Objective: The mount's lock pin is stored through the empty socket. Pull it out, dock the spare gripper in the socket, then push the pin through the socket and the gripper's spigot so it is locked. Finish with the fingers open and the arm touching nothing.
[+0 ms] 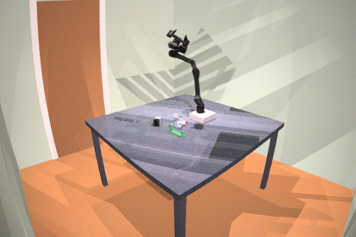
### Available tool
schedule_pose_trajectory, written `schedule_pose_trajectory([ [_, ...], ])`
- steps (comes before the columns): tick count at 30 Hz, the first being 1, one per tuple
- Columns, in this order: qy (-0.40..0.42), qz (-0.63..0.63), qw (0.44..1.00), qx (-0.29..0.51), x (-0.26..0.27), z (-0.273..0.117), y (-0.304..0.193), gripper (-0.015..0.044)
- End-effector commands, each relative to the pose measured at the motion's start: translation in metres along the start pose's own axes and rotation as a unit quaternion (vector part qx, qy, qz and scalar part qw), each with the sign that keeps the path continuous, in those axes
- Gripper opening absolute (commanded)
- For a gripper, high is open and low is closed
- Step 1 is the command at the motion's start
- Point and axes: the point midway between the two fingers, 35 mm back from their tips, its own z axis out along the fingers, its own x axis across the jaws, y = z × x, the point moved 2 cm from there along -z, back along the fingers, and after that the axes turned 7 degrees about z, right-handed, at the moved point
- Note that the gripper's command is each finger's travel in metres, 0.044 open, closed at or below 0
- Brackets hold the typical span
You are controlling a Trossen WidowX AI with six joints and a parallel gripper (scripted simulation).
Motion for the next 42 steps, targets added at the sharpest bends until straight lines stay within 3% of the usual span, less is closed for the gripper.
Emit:
schedule_pose_trajectory([
  [1,0.003,0.006,1.0,0.0,0.001,0.0,0.001,0.0374],
  [4,0.044,0.09,0.995,0.01,0.021,-0.001,0.013,0.03],
  [11,0.166,0.314,0.934,0.047,0.074,-0.004,0.064,0.03],
  [23,0.376,0.6,0.704,0.047,0.106,-0.026,0.209,0.03],
  [32,0.528,0.704,0.474,-0.019,0.055,-0.056,0.329,0.03],
  [42,0.674,0.69,0.216,-0.15,-0.064,-0.106,0.415,0.03],
])
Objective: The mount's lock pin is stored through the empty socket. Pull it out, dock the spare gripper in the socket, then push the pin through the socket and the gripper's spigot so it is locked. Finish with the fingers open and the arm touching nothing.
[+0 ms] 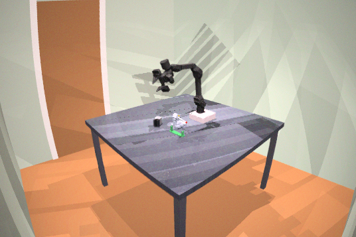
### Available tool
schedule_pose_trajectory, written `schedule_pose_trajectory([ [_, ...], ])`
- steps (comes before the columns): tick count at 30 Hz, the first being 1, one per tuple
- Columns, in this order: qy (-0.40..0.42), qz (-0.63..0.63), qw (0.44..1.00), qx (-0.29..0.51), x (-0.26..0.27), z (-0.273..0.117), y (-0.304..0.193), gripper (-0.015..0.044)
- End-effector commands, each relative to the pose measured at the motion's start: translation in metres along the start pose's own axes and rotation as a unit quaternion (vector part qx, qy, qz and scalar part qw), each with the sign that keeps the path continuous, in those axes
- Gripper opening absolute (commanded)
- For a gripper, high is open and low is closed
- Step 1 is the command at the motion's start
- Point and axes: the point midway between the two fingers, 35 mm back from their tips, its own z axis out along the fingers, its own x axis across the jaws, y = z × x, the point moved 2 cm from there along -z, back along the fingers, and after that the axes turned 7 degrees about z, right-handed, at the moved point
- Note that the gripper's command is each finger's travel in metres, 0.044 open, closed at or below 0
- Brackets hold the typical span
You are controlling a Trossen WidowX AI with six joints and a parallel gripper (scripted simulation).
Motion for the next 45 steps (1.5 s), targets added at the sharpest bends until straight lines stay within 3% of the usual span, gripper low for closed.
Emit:
schedule_pose_trajectory([
  [1,0.134,0.034,0.99,0.03,0.068,0.006,0.01,0.03],
  [7,0.314,0.047,0.944,0.083,0.155,-0.013,0.024,0.03],
  [15,0.511,0.012,0.844,0.165,0.236,-0.073,0.033,0.03],
  [24,0.515,0.011,0.841,0.166,0.239,-0.074,0.033,0.03],
  [33,0.515,0.009,0.841,0.165,0.3,-0.05,0.02,0.03],
  [45,0.515,0.009,0.841,0.165,0.314,-0.043,0.016,0.03],
])
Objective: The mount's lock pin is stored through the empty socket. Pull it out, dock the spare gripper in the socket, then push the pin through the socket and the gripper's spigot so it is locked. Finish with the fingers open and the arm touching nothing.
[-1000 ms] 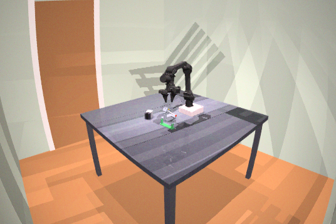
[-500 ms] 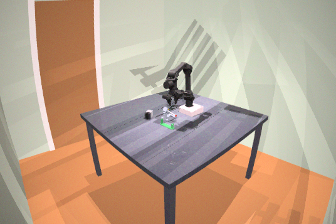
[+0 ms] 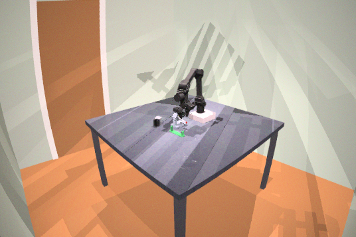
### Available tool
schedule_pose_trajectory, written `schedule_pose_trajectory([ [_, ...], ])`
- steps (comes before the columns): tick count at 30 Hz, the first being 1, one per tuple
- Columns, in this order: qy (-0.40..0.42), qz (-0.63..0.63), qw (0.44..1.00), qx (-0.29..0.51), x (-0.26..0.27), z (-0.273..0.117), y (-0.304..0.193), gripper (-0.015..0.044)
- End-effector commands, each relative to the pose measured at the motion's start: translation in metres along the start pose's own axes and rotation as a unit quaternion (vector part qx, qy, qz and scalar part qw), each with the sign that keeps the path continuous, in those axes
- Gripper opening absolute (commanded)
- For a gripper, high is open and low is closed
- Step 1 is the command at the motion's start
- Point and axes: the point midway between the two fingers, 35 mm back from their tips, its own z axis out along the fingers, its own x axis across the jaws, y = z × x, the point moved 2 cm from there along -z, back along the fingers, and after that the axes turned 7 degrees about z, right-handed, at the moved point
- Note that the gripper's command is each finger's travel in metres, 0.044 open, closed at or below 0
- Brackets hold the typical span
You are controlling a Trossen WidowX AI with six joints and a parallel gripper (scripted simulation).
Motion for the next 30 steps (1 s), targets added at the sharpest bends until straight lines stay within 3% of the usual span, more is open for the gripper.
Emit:
schedule_pose_trajectory([
  [1,0.005,0.002,1.0,0.004,0.002,0.01,-0.001,0.03],
  [30,0.005,0.002,1.0,0.004,0.006,0.054,-0.003,0.03],
])
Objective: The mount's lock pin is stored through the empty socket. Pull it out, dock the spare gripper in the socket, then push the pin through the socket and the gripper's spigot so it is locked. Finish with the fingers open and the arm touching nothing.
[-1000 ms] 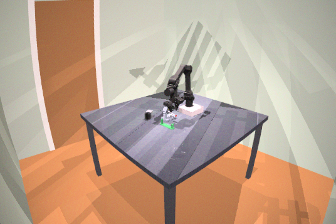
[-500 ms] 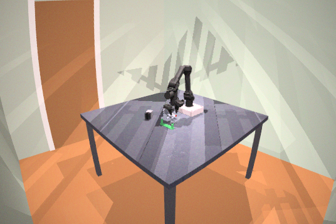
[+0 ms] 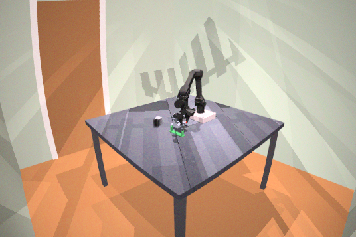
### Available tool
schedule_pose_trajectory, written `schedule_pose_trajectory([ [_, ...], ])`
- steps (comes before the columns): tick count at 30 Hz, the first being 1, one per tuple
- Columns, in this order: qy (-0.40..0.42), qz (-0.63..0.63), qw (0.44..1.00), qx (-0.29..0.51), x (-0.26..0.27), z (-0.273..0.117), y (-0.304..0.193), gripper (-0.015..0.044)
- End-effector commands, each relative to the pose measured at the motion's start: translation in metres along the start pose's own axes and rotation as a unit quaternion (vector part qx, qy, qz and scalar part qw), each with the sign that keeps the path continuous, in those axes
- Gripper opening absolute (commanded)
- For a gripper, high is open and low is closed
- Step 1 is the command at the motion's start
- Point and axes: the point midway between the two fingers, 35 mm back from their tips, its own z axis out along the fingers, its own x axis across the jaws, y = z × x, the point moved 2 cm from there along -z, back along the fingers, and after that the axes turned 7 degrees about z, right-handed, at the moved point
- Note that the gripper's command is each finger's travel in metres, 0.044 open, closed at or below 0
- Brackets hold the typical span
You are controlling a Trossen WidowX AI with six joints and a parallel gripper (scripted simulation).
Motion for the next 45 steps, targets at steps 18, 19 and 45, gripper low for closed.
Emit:
schedule_pose_trajectory([
  [18,0.004,0.001,1.0,0.004,0.002,0.006,-0.002,0.0011],
  [19,0.004,0.001,1.0,0.004,0.002,0.006,-0.002,0.0005],
  [45,0.019,0.009,0.995,-0.099,0.001,-0.007,0.004,0.0],
])
